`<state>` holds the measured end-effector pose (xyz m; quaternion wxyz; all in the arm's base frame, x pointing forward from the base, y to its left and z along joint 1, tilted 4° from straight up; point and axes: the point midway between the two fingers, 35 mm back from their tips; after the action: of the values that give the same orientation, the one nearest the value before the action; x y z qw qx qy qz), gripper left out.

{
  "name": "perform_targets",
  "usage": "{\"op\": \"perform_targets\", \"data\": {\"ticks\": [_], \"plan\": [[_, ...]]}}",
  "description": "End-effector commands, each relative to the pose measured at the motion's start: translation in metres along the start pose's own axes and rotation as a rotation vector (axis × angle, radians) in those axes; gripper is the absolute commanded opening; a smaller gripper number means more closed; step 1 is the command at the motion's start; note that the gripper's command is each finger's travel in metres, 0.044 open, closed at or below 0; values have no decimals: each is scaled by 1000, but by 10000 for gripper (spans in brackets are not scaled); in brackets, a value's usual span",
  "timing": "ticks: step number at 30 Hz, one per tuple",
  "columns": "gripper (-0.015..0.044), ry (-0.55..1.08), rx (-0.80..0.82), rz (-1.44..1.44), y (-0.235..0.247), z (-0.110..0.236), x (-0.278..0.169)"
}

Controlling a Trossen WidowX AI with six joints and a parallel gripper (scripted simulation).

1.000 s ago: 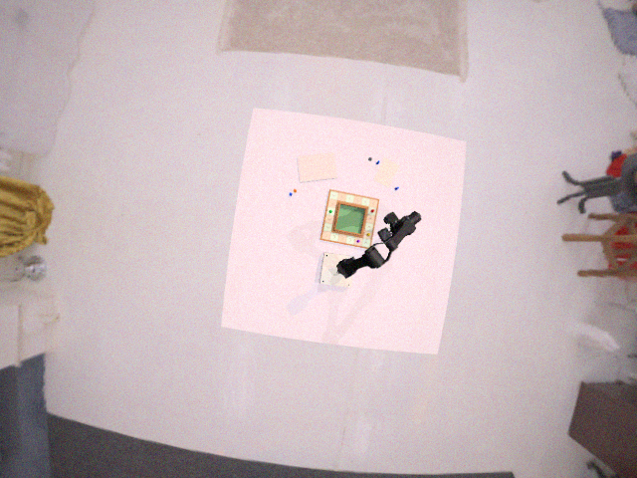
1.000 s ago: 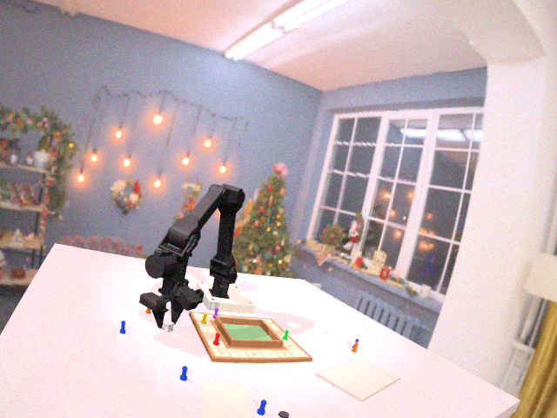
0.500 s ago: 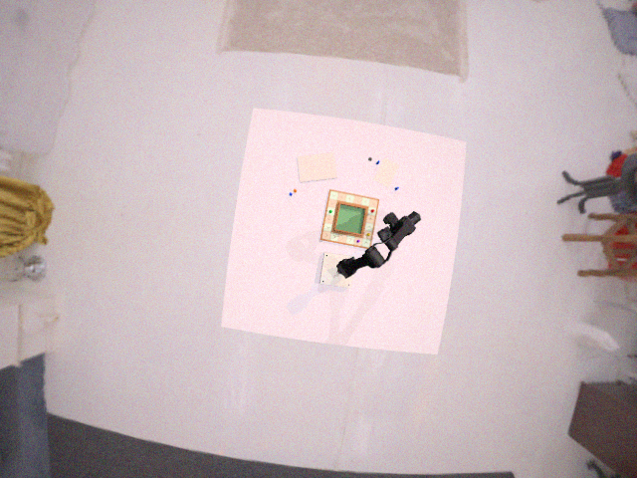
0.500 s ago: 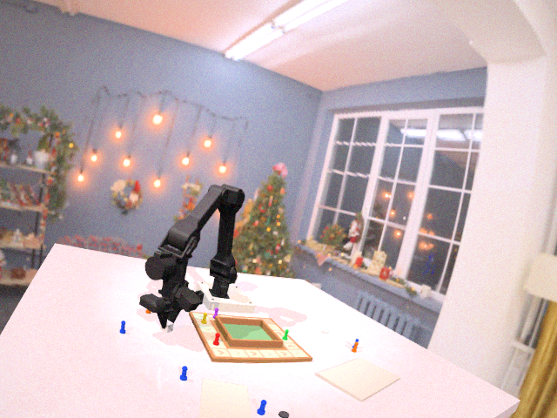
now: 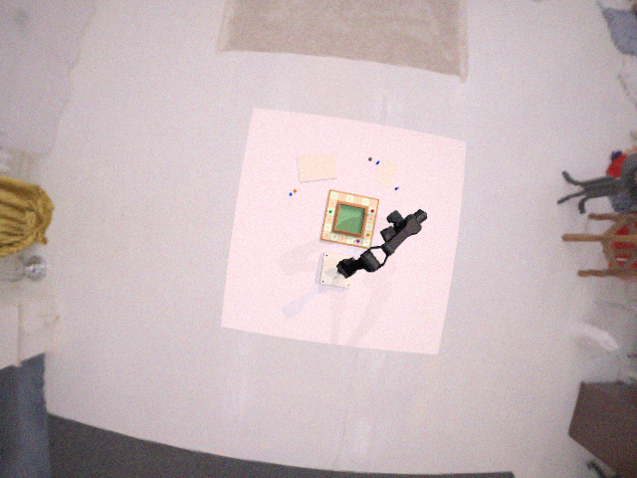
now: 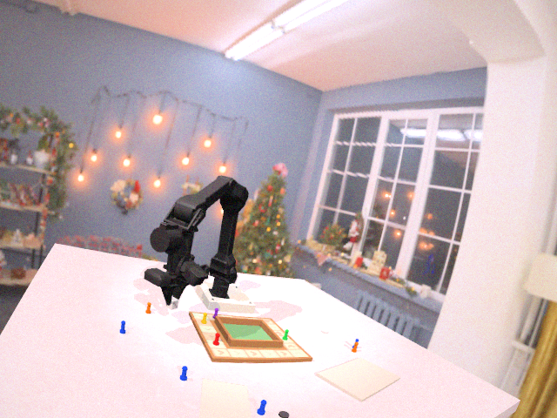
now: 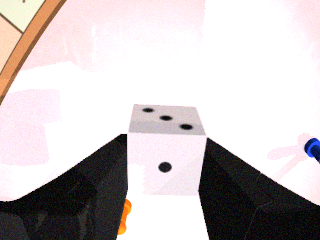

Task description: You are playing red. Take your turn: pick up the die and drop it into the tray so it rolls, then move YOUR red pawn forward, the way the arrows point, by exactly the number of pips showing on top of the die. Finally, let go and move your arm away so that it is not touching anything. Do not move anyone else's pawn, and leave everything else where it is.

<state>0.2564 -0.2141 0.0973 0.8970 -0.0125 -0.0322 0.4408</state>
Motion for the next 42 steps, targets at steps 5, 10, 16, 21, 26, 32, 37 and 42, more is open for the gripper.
{"op": "perform_targets", "data": {"ticks": [5, 10, 16, 21, 26, 32, 37, 42], "plan": [[0, -2, -13, 1, 8, 50, 2], [0, -2, -13, -8, 9, 49, 6], [0, -4, -11, -91, 17, 44, 37], [0, -5, -9, -162, 26, 39, 62], [0, -7, -7, -233, 37, 35, 86], [0, -9, -6, -319, 53, 29, 113], [0, -11, -4, -390, 69, 25, 133], [0, -13, -2, -461, 86, 20, 152]]}}
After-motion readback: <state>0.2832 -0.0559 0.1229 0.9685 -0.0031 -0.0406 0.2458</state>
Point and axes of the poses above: the point midway between the two fingers, 35 mm back from their tips, its own z axis back along the fingers, its own y axis across the jaws, x = y × z, and after that the axes turned 12 degrees about z, right-handed
